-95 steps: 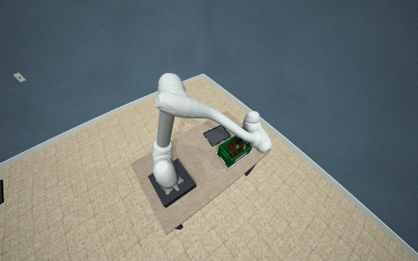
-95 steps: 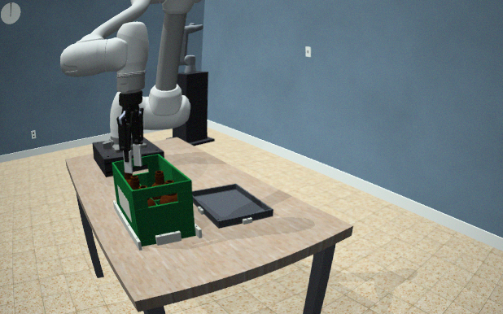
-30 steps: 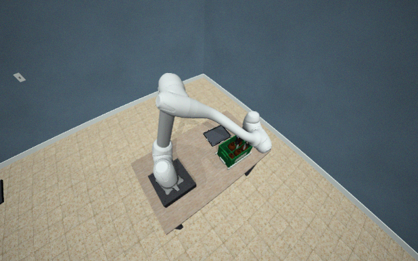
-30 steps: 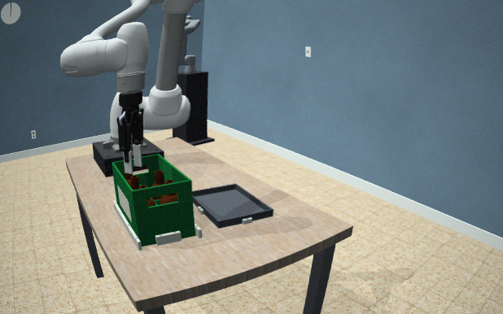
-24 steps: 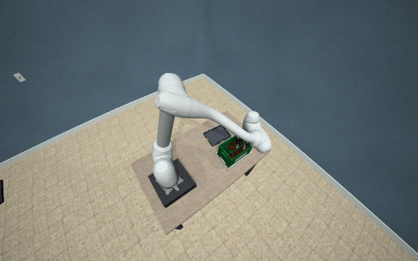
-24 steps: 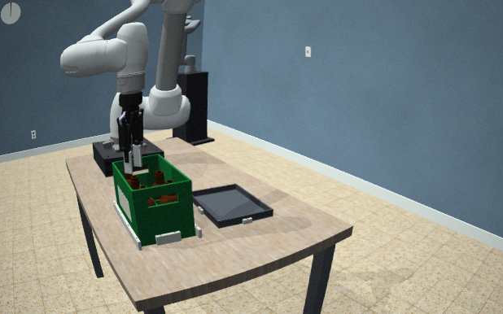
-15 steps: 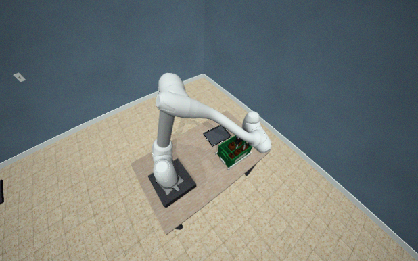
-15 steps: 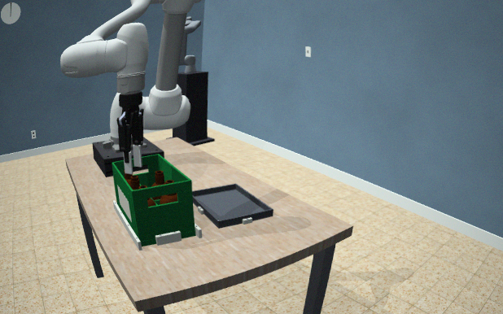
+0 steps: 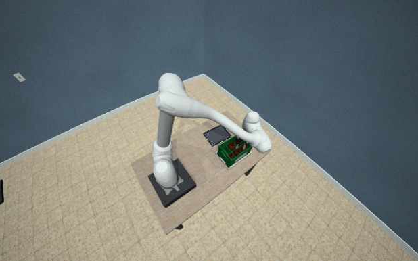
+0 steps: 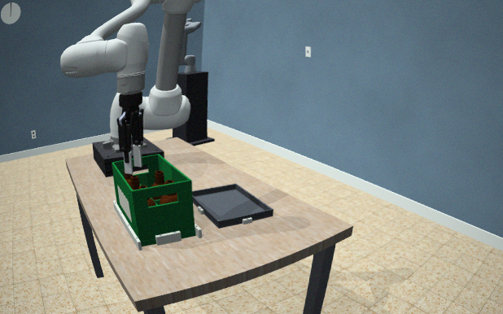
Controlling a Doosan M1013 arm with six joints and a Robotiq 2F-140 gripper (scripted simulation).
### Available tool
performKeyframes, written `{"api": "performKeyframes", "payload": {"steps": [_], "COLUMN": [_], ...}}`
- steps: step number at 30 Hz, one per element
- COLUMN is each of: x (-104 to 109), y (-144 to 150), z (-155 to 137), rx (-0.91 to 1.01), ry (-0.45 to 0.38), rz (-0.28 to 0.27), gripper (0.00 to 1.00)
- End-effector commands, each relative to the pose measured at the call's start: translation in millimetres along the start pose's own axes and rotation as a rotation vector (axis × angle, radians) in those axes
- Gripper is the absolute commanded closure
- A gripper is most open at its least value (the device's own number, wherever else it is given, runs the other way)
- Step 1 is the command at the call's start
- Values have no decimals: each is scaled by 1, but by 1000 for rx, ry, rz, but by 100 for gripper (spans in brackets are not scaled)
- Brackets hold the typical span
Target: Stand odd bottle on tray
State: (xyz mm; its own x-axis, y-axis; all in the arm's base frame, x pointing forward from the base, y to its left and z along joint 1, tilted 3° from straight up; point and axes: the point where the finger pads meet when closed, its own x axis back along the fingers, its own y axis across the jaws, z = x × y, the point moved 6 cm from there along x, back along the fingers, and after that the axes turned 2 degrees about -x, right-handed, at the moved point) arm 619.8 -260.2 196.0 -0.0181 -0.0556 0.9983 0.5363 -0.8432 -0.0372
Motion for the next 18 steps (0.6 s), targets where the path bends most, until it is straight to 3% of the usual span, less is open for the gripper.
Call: {"api": "performKeyframes", "payload": {"steps": [1,18], "x": [-1,-1], "y": [-2,-2], "z": [-1,-1], "rx": [-2,-2], "ry": [-2,-2], "rz": [-1,-1], "gripper": [62,62]}}
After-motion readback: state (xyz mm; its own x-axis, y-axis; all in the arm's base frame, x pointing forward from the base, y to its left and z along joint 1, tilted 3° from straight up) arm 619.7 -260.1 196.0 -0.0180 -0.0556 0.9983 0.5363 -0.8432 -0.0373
